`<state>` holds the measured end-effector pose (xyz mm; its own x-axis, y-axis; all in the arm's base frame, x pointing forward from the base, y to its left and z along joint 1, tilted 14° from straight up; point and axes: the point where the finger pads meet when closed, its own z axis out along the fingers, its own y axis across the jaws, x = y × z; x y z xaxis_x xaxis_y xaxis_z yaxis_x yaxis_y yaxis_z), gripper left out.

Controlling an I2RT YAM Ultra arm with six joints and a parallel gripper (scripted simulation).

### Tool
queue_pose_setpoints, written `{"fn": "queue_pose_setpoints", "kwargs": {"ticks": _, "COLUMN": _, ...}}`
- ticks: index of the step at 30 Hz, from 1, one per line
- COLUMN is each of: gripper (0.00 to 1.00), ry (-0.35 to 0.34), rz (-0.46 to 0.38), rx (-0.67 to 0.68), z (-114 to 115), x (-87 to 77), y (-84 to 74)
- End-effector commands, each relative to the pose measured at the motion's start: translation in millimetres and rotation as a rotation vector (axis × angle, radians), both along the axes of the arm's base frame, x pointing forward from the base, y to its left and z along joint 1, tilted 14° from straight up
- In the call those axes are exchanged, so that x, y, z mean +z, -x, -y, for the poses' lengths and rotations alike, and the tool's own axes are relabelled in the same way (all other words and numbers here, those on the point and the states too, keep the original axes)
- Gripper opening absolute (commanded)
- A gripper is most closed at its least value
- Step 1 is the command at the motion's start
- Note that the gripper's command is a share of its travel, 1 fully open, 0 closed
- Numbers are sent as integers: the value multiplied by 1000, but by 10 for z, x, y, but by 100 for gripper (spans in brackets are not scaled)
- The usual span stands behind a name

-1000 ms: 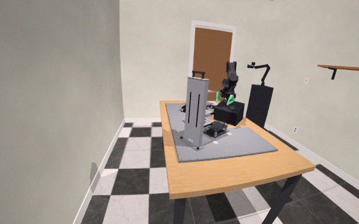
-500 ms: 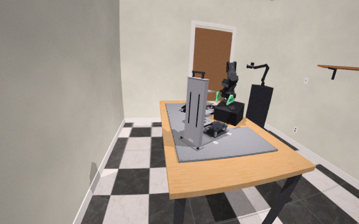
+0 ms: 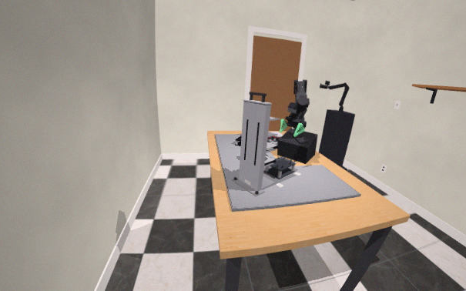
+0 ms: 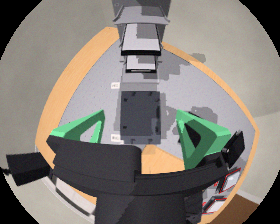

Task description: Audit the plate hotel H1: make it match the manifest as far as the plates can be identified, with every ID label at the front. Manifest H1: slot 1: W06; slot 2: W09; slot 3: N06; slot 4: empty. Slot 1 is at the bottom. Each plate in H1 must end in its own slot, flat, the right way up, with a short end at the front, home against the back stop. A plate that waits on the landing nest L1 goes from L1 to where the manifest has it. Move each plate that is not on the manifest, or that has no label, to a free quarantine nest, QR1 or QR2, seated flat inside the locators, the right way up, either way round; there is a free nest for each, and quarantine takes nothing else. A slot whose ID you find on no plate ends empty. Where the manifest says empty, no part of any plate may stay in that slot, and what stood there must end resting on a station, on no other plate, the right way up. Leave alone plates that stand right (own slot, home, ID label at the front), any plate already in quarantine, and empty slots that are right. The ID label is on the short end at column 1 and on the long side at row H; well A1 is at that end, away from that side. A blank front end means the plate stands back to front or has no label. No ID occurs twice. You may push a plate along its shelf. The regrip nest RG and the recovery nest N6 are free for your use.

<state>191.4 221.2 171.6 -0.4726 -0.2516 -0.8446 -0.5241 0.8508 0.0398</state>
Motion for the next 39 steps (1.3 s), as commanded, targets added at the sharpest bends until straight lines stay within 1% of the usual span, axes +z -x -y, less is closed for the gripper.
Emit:
{"fn": "queue_pose_setpoints", "kwargs": {"ticks": 1, "gripper": 100, "ry": -46, "rz": 28, "rx": -10, "z": -9, "x": 222, "y": -15}}
{"fn": "queue_pose_setpoints", "kwargs": {"ticks": 22, "gripper": 100, "ry": -46, "rz": 28, "rx": -10, "z": -9, "x": 222, "y": -15}}
{"fn": "queue_pose_setpoints", "kwargs": {"ticks": 23, "gripper": 100, "ry": -41, "rz": 28, "rx": -15, "z": -34, "x": 142, "y": -49}}
{"fn": "queue_pose_setpoints", "kwargs": {"ticks": 24, "gripper": 100, "ry": 5, "rz": 8, "rx": -20, "z": 6, "x": -77, "y": -52}}
{"fn": "queue_pose_setpoints", "kwargs": {"ticks": 27, "gripper": 100, "ry": 8, "rz": 8, "rx": -17, "z": -6, "x": -176, "y": -70}}
{"fn": "queue_pose_setpoints", "kwargs": {"ticks": 29, "gripper": 100, "ry": 8, "rz": 8, "rx": -17, "z": -6, "x": -176, "y": -70}}
{"fn": "queue_pose_setpoints", "kwargs": {"ticks": 39, "gripper": 100, "ry": 5, "rz": 3, "rx": -8, "z": -62, "x": -504, "y": -109}}
